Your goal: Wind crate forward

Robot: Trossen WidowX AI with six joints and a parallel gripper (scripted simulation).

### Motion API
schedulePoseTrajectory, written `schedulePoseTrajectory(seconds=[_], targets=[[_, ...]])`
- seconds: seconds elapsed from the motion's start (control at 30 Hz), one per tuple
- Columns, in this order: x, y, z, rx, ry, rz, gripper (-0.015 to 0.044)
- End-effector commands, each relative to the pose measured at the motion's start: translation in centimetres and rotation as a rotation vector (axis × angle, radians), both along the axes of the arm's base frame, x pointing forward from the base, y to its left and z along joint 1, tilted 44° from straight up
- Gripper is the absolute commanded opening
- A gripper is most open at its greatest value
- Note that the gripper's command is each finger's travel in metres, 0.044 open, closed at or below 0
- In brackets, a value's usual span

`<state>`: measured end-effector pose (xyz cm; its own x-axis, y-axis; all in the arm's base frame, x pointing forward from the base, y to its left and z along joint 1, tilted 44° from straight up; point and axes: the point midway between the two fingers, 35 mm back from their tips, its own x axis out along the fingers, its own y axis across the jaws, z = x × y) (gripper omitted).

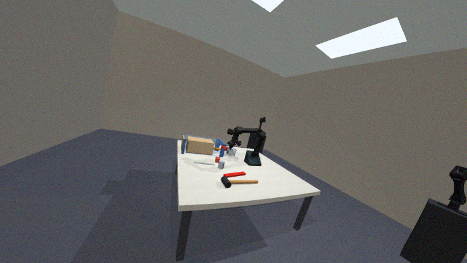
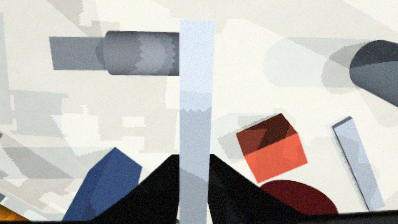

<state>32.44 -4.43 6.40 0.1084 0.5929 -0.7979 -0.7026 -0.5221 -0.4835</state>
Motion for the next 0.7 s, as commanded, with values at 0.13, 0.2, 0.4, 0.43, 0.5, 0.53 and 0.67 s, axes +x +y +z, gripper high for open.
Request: schedulePoseTrajectory(seconds=[0.13,0.2,0.4,0.43,0.5,0.53,0.67], targets=[[-0.4,-3.8,-1.7,-0.007,0.176,-0.289,0.0000],[-0.6,-4.8,-2.0,-0.007,0.218,-0.370,0.0000],[-1.4,-7.7,-3.0,0.005,0.349,-0.614,0.0000],[-1.6,-8.1,-3.3,0.010,0.381,-0.653,0.0000],[-2.2,-8.8,-4.0,0.021,0.446,-0.729,0.0000],[-2.6,-9.1,-4.4,0.026,0.478,-0.768,0.0000],[-3.9,-10.4,-5.8,0.047,0.609,-0.922,0.0000]])
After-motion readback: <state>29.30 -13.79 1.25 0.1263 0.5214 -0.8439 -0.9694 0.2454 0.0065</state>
